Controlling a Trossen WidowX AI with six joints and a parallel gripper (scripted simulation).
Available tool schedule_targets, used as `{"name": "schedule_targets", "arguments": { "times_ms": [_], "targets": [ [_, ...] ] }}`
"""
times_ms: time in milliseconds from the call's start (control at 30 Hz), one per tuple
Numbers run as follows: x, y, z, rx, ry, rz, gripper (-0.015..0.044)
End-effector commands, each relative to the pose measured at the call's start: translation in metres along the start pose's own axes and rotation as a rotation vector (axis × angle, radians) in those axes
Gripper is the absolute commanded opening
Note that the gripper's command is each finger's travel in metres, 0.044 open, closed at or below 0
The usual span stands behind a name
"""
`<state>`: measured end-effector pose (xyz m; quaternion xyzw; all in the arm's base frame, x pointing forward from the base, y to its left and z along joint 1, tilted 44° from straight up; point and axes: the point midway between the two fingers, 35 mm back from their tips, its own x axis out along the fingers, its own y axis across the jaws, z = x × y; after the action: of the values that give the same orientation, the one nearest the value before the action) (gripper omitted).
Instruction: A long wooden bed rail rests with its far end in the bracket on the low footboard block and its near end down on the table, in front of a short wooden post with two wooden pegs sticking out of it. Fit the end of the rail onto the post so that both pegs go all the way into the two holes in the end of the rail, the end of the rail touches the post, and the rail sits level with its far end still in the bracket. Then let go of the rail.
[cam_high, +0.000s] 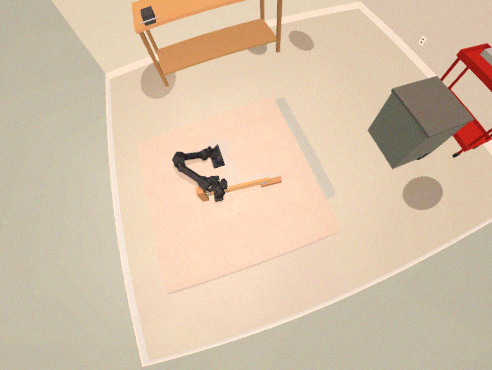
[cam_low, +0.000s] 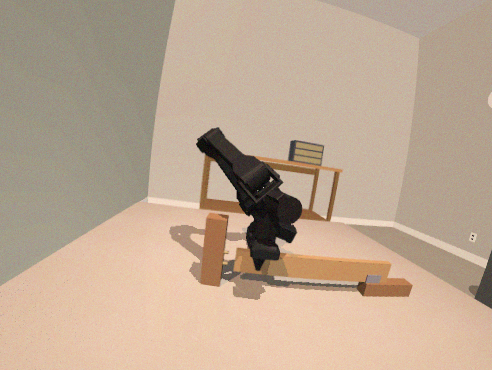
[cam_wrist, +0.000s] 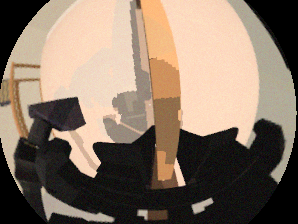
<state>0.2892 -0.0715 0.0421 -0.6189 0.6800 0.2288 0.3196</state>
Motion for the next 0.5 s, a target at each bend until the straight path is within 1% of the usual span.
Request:
{"name": "schedule_targets", "arguments": {
  "times_ms": [0, 467],
  "targets": [
    [-0.0012, -0.0019, -0.0019, -0.001, -0.002, -0.005, 0.0000],
    [-0.0007, -0.0023, -0.0064, -0.001, -0.002, -0.005, 0.0000]
  ]
}}
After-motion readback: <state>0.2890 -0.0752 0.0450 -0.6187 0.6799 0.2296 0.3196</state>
